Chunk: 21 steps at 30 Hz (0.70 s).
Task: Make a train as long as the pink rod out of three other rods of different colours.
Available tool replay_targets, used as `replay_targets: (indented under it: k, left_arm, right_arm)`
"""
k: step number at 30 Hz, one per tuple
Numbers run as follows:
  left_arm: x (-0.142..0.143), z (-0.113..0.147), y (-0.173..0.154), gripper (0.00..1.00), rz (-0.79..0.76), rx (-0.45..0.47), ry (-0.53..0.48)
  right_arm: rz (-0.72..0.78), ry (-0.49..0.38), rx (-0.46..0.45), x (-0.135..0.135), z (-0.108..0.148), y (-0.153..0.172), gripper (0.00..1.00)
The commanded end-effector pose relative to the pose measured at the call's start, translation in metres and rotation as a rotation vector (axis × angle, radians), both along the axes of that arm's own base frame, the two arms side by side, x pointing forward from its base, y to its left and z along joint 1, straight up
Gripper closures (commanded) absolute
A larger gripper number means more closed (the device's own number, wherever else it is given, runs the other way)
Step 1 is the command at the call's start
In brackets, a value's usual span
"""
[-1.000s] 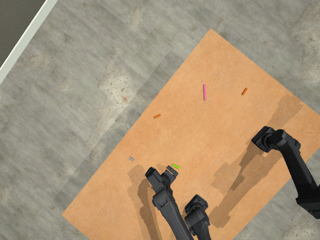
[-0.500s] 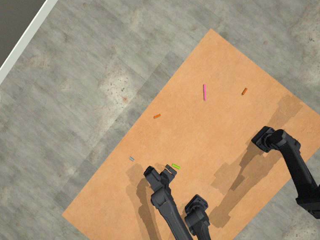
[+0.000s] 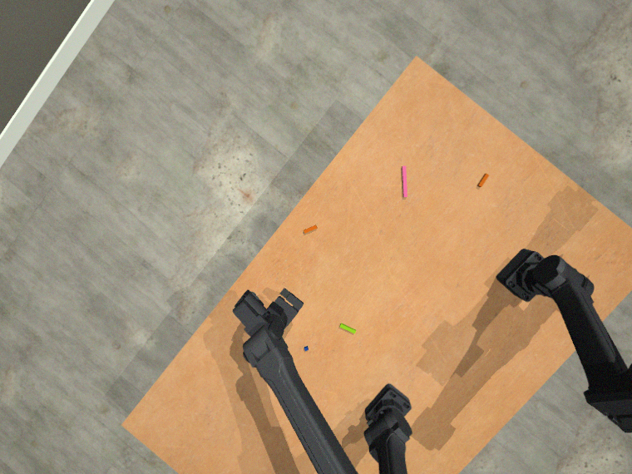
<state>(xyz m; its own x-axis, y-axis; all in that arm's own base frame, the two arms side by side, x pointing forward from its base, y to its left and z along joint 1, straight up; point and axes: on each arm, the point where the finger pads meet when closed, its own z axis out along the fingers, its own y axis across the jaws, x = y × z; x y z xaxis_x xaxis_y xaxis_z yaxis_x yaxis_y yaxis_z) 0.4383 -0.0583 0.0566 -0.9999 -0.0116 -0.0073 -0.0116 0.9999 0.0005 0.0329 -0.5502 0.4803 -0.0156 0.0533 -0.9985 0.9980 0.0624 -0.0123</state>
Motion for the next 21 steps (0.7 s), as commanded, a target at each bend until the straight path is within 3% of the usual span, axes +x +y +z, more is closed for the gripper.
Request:
replay_targets:
  k: [1,5,21]
  left_arm:
    - [-0.004,0.005,-0.006,0.00,-0.040,-0.002,0.004]
    - [0.023,0.028,-0.006,0.00,-0.033,-0.011,-0.076]
    - [0.018,0.015,-0.006,0.00,-0.033,-0.008,-0.044]
  right_arm:
    - [-0.016,-0.015,-0.053,-0.008,0.020,0.006,0.00]
    - [-0.016,-0.015,-0.053,-0.008,0.020,0.006,0.00]
    - [-0.016,-0.015,-0.053,-0.008,0.020,0.006,0.00]
